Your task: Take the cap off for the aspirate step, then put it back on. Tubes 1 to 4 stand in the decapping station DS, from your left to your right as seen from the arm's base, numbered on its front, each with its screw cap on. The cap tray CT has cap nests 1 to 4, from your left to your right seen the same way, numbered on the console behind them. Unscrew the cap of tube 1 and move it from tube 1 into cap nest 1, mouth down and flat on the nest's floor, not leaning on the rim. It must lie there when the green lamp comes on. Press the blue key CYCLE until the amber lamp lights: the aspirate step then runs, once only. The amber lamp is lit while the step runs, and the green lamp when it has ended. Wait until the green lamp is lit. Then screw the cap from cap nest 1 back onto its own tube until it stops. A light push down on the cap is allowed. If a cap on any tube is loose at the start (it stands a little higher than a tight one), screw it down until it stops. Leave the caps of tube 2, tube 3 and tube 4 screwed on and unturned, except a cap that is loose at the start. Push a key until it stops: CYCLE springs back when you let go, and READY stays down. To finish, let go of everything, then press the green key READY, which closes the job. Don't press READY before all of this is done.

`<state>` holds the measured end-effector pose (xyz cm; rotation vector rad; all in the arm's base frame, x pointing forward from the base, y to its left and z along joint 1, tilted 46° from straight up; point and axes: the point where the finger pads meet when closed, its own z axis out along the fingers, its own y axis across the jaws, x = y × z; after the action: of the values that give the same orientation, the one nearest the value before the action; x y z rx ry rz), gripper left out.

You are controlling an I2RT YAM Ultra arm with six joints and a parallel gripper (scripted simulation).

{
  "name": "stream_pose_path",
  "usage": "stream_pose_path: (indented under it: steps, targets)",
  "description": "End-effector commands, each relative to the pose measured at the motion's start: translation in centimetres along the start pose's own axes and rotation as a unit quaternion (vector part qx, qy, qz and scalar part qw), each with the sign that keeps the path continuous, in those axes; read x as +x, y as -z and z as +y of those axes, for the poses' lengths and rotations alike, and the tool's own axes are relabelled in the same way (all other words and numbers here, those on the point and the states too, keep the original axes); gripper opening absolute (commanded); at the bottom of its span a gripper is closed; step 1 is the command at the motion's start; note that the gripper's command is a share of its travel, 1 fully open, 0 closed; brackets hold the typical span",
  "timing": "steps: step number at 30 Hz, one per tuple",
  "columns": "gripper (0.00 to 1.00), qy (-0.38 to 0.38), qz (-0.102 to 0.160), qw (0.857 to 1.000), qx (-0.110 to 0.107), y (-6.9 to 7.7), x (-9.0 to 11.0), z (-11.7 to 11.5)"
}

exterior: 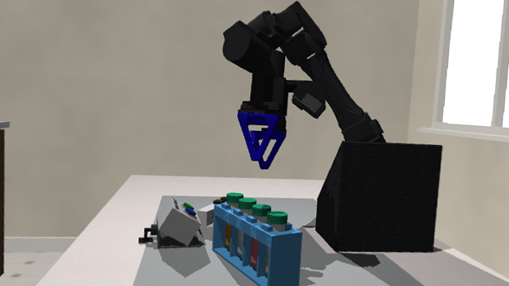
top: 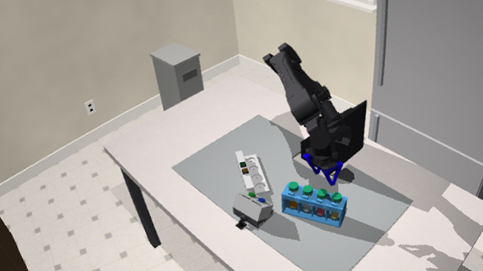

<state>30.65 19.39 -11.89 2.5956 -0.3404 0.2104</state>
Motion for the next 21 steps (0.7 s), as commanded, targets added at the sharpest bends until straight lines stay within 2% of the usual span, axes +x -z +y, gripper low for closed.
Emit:
stream_pose_path:
  steps: [1, 17, 18, 21]
  targets:
    - [1.00, 0.000, 0.003, 1.000, 0.006, 0.40, 0.10, -0.26]
    - [1.00, 0.000, 0.003, 1.000, 0.006, 0.40, 0.10, -0.26]
    - [0.49, 0.000, 0.004, 1.000, 0.005, 0.40, 0.11, -0.25]
    - [0.49, 0.000, 0.004, 1.000, 0.005, 0.40, 0.11, -0.25]
